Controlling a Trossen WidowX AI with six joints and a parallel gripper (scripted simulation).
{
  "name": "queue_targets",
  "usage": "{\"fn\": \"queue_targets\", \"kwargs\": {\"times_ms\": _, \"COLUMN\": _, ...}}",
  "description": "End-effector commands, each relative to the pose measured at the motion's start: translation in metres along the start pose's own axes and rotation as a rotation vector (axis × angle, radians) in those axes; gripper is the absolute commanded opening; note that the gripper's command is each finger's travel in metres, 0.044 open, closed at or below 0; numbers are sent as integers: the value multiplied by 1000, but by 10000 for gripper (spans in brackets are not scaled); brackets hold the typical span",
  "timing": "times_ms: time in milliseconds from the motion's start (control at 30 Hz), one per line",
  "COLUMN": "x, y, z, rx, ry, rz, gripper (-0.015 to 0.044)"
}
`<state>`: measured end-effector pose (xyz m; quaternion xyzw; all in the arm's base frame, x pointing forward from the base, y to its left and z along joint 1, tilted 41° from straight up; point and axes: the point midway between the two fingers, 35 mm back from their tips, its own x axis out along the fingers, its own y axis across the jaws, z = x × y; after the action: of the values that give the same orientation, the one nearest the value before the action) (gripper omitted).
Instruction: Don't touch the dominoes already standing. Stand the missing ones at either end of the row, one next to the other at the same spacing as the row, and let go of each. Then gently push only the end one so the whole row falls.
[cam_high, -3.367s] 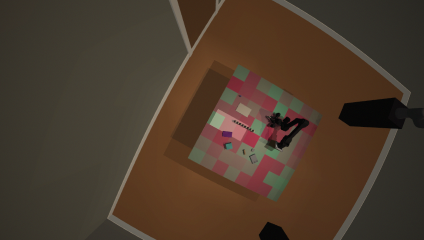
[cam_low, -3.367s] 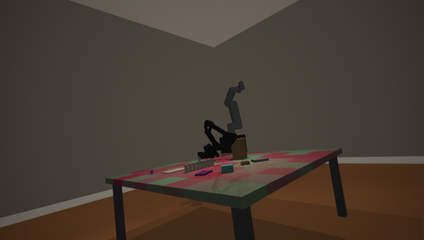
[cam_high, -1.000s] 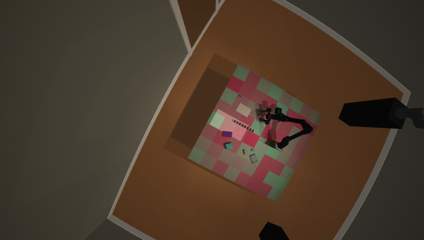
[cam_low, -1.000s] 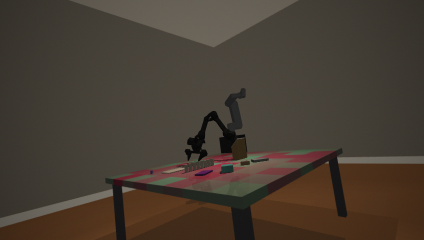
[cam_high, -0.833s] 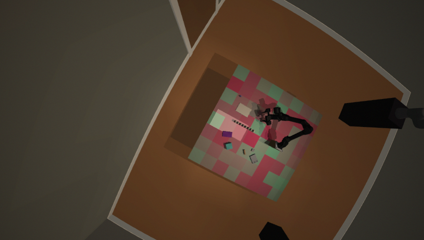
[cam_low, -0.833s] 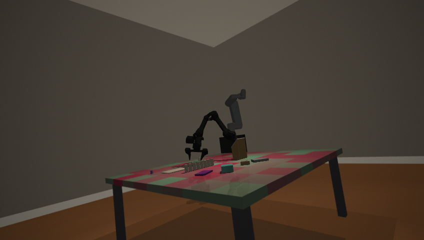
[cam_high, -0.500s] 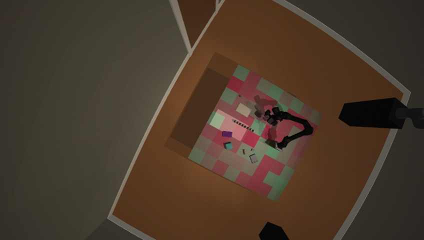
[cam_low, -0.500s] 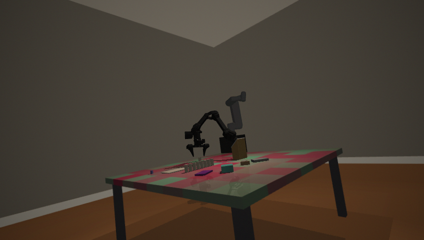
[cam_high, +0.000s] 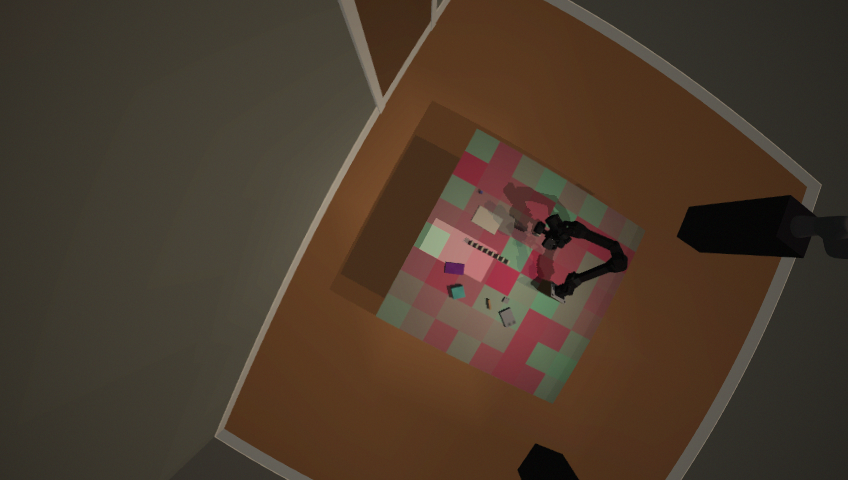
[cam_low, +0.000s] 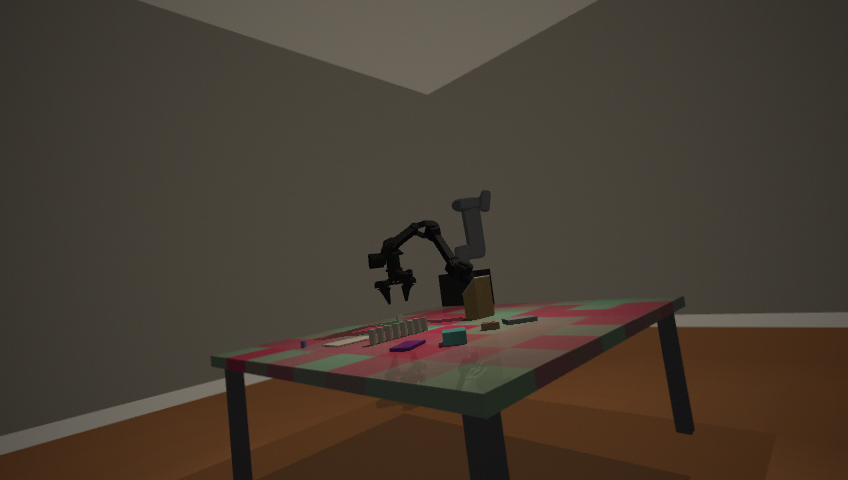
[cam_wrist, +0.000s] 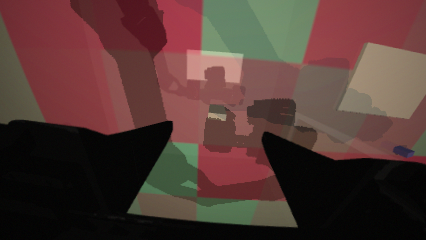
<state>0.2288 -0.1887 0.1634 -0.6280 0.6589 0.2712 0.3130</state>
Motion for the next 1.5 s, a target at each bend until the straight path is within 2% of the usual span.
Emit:
{"fn": "queue_targets", "kwargs": {"times_ms": 0, "x": 10, "y": -1, "z": -3, "rx": -11, "ry": 12, "rz": 0, "gripper": 440}}
{"fn": "queue_targets", "kwargs": {"times_ms": 200, "x": 59, "y": 0, "z": -4, "rx": -11, "ry": 16, "rz": 0, "gripper": 440}}
{"fn": "queue_targets", "kwargs": {"times_ms": 800, "x": 76, "y": 1, "z": -5, "rx": -12, "ry": 18, "rz": 0, "gripper": 440}}
{"fn": "queue_targets", "kwargs": {"times_ms": 1233, "x": 76, "y": 1, "z": -5, "rx": -12, "ry": 18, "rz": 0, "gripper": 107}}
{"fn": "queue_targets", "kwargs": {"times_ms": 1467, "x": 76, "y": 1, "z": -5, "rx": -12, "ry": 18, "rz": 0, "gripper": 107}}
